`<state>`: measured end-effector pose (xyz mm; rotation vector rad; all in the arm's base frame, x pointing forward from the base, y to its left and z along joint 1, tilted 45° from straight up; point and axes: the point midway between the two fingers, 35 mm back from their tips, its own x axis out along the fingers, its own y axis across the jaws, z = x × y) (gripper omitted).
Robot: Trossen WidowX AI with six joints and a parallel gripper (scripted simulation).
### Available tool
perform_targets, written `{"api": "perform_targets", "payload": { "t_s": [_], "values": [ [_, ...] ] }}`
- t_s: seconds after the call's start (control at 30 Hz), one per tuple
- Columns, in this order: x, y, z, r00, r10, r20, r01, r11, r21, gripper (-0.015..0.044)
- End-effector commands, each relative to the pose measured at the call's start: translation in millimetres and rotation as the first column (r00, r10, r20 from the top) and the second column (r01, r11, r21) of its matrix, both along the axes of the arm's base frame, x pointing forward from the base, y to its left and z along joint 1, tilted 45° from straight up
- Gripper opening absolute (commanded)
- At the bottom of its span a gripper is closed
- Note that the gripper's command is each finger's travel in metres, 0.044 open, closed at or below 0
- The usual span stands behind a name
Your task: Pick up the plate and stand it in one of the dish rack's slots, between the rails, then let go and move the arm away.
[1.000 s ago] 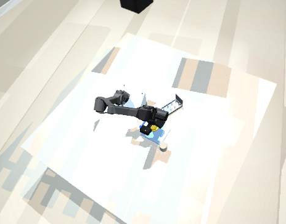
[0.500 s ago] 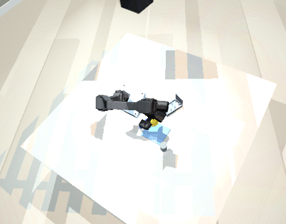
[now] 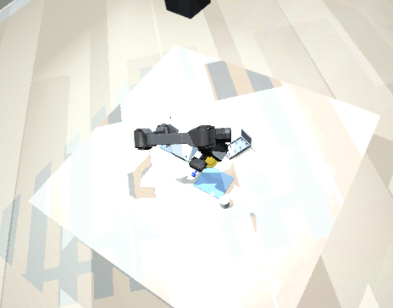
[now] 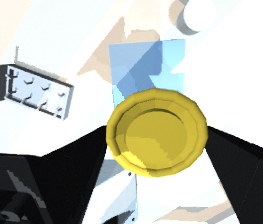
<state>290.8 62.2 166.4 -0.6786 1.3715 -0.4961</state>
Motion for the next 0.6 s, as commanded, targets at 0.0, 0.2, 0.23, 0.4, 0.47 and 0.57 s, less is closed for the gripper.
{"api": "perform_targets", "payload": {
  "t_s": [0.0, 0.2, 0.23, 0.4, 0.47, 0.57],
  "values": [
    [-5, 23, -22, 0.998, -0.055, 0.033, 0.055, 0.998, 0.014, 0.0],
    [-25, 65, -66, 0.966, -0.209, 0.15, 0.203, 0.978, 0.054, 0.0],
    [-29, 71, -73, 0.957, -0.234, 0.17, 0.227, 0.972, 0.06, 0.0],
    [-41, 85, -91, 0.929, -0.296, 0.221, 0.287, 0.955, 0.075, 0.0],
    [-41, 85, -91, 0.929, -0.296, 0.221, 0.287, 0.955, 0.075, 0.0],
    [-41, 84, -93, 0.933, -0.297, 0.205, 0.287, 0.955, 0.079, 0.0]
  ]
}}
